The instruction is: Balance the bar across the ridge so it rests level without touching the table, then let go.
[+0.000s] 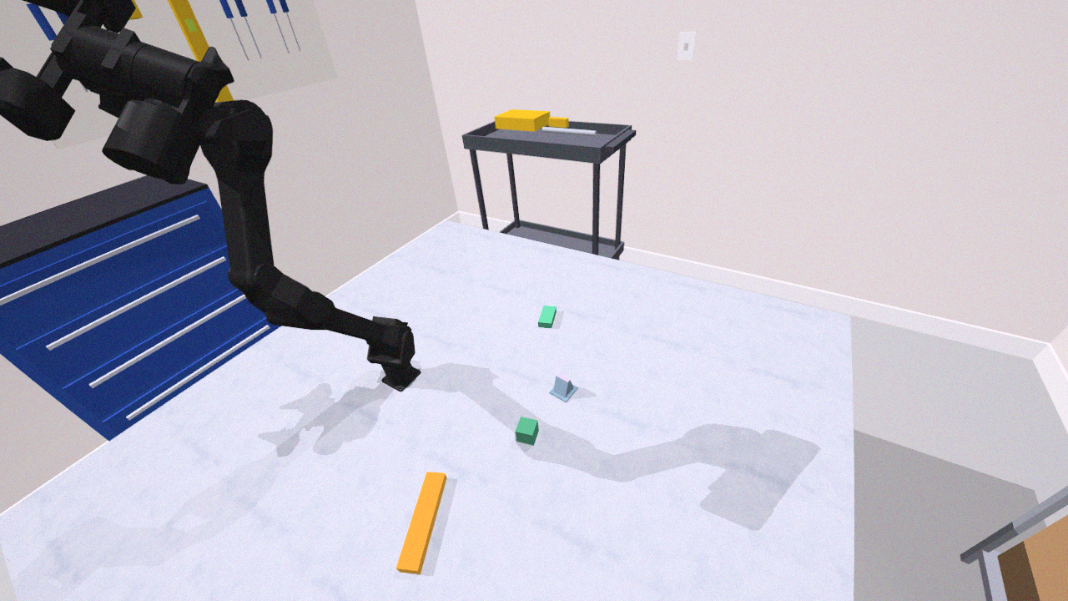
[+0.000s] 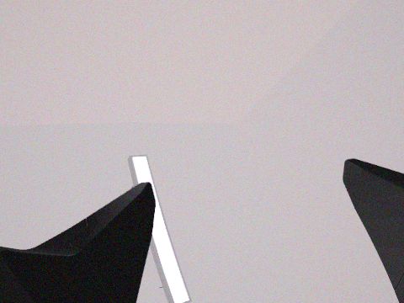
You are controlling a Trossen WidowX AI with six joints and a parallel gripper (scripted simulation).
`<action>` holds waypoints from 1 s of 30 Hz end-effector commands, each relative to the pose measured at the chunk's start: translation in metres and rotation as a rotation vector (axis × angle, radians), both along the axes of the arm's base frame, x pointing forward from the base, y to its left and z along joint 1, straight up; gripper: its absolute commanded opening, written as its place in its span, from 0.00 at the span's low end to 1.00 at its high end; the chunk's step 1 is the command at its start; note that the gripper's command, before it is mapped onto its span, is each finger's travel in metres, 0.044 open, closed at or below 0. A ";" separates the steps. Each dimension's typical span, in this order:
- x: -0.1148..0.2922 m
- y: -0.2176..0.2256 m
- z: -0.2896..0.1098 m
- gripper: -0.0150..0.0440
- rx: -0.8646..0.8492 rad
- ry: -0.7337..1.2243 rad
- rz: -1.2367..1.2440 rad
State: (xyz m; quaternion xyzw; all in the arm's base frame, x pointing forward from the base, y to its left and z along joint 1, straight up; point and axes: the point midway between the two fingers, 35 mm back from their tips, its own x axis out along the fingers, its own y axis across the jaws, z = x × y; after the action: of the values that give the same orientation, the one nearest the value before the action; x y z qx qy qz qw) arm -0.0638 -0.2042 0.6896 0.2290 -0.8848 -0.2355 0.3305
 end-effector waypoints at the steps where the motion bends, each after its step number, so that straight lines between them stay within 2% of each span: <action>1: -0.001 0.001 0.000 0.89 -0.004 -0.001 -0.002; 3: -0.006 0.009 0.003 0.80 -0.035 -0.009 -0.014; 4: -0.010 0.014 0.004 0.79 -0.058 -0.014 -0.023; 18: -0.046 0.114 0.028 0.79 -0.458 -0.053 -0.116; 30: -0.038 0.192 0.046 0.79 -0.779 0.061 -0.108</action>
State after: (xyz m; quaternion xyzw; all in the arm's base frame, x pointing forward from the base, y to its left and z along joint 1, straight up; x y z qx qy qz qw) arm -0.1060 -0.0399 0.7331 0.0535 -0.9186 0.0533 0.3878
